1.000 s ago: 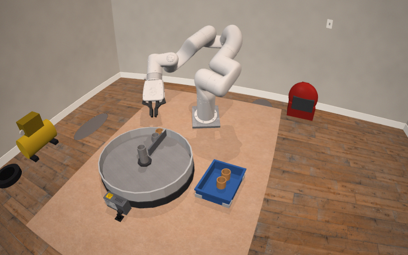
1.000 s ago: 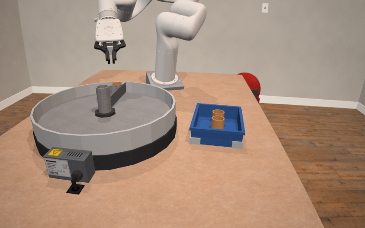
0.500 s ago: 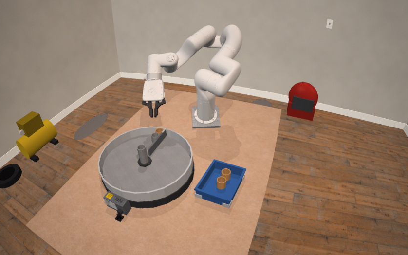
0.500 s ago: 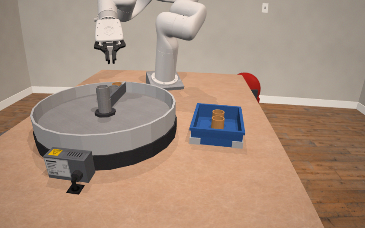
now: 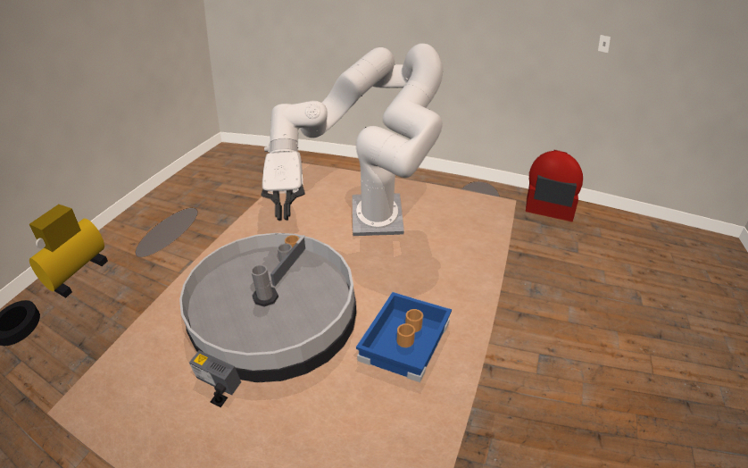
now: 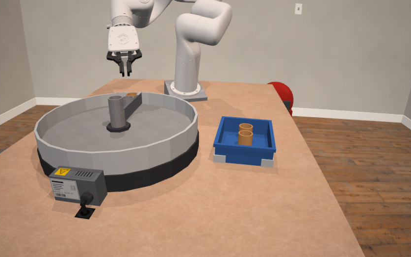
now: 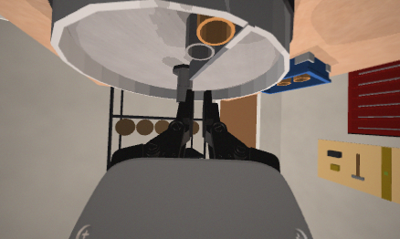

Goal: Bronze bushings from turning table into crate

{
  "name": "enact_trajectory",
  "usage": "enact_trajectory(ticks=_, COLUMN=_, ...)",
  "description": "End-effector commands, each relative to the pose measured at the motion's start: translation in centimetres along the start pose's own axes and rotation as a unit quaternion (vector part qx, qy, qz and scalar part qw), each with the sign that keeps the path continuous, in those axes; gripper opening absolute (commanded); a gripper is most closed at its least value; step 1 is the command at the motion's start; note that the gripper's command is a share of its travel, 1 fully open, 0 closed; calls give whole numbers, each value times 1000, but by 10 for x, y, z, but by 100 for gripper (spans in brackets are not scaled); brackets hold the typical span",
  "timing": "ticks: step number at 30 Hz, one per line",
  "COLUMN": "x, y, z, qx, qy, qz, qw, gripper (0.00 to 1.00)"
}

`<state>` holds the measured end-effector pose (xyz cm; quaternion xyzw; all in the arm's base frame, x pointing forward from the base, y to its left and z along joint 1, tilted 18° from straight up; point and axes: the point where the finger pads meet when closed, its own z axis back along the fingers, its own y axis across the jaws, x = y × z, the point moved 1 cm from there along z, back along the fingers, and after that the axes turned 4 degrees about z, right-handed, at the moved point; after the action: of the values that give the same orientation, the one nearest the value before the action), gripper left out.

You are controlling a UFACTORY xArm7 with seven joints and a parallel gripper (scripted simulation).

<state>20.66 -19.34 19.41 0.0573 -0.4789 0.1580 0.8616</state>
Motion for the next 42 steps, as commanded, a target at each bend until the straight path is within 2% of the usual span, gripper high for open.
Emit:
enact_trajectory(ticks=1, x=-5, y=-2, z=-6, qx=-2, qy=0, qz=1, qw=1000, gripper=10)
enact_trajectory(ticks=22, x=-7, y=-2, z=-8, qx=-2, qy=0, qz=1, qw=1000, gripper=10)
enact_trajectory(ticks=42, x=-25, y=0, z=-30, qx=-2, qy=0, qz=1, qw=1000, gripper=10)
